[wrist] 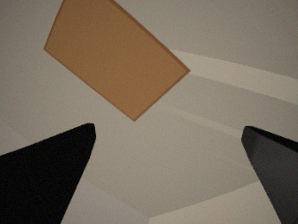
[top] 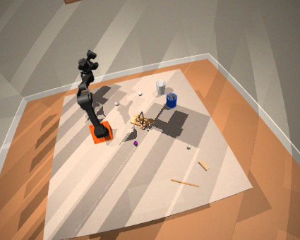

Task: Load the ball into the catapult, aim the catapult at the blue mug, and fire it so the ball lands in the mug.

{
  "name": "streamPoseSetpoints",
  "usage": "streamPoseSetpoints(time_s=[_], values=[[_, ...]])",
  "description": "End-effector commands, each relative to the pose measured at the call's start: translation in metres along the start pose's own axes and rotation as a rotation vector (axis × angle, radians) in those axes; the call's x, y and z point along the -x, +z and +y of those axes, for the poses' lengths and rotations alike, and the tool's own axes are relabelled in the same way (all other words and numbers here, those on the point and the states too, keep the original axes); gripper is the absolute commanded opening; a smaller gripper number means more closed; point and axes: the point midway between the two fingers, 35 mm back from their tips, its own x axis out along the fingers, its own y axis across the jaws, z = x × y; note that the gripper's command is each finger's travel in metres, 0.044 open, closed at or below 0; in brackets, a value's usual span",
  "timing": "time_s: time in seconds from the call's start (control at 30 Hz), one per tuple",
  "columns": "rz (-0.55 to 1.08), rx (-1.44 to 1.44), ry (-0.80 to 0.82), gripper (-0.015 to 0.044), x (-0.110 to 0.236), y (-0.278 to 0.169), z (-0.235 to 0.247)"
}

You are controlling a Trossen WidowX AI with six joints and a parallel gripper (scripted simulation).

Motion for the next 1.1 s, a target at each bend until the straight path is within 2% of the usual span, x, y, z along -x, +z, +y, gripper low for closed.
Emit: streamPoseSetpoints(time_s=[0.0, 0.23, 0.5, 1.07], values=[[-0.134, 0.028, -0.003, 0.0440, 0.008, 0.036, 0.021], [-0.367, 0.068, -0.052, 0.0440, 0.029, 0.099, 0.045], [-0.618, 0.106, -0.148, 0.0440, 0.070, 0.165, 0.065], [-1.060, 0.154, -0.502, 0.0440, 0.200, 0.267, 0.084]])
